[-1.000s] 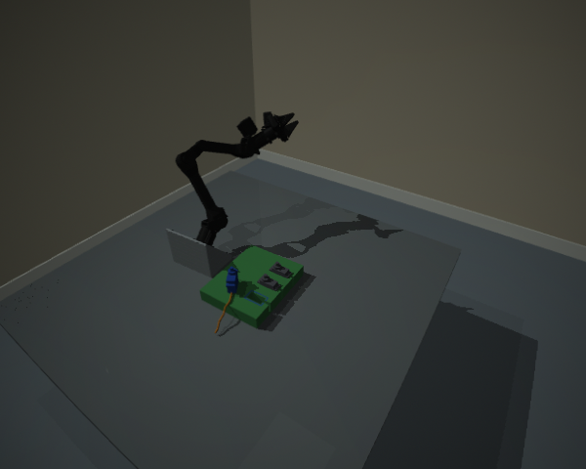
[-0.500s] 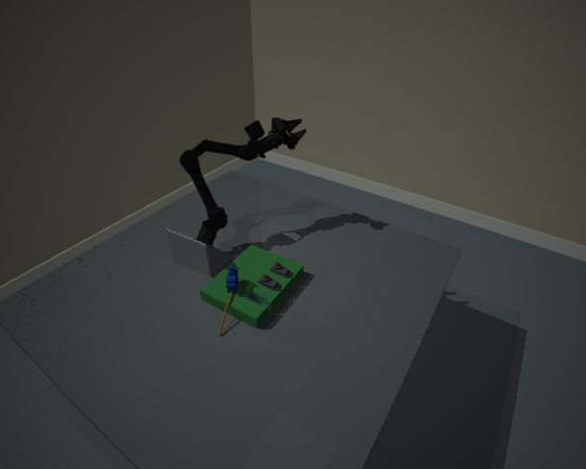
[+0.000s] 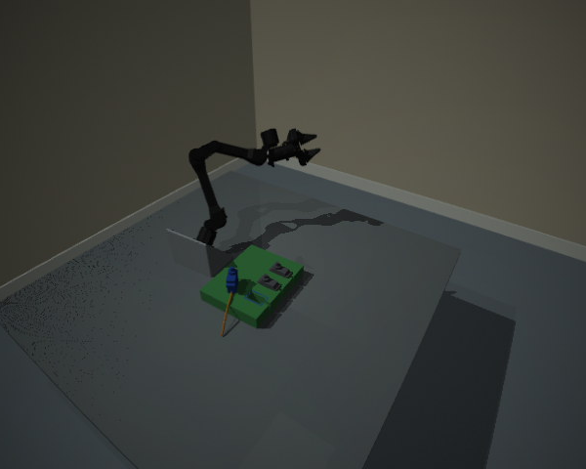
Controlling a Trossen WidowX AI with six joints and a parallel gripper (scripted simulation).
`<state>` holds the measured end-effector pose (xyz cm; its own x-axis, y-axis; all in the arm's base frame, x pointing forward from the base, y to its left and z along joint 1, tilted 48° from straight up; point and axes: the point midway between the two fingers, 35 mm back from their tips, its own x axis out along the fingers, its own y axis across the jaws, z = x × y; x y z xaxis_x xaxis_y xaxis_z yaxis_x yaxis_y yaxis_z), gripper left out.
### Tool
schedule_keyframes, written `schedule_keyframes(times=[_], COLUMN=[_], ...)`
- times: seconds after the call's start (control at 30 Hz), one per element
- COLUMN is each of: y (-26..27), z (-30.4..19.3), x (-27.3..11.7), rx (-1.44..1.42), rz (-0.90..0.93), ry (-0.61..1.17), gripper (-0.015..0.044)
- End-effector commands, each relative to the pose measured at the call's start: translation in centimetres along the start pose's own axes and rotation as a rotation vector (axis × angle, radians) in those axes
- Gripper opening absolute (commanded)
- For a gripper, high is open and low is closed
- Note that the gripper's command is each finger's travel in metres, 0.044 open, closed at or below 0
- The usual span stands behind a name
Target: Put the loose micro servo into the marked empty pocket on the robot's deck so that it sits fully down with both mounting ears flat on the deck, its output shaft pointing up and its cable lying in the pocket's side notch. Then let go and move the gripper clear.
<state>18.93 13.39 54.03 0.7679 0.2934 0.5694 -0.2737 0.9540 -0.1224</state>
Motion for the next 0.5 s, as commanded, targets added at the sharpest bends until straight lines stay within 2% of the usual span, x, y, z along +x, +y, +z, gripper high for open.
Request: schedule_keyframes(times=[0.0, 0.47], y=[1.0, 0.6], z=[-2.8, -8.9], x=[1.2, 3.0], rx=[-0.046, -0.147], rz=[0.025, 0.020], ry=[0.075, 0.238], gripper=[0.0440, 0.0440])
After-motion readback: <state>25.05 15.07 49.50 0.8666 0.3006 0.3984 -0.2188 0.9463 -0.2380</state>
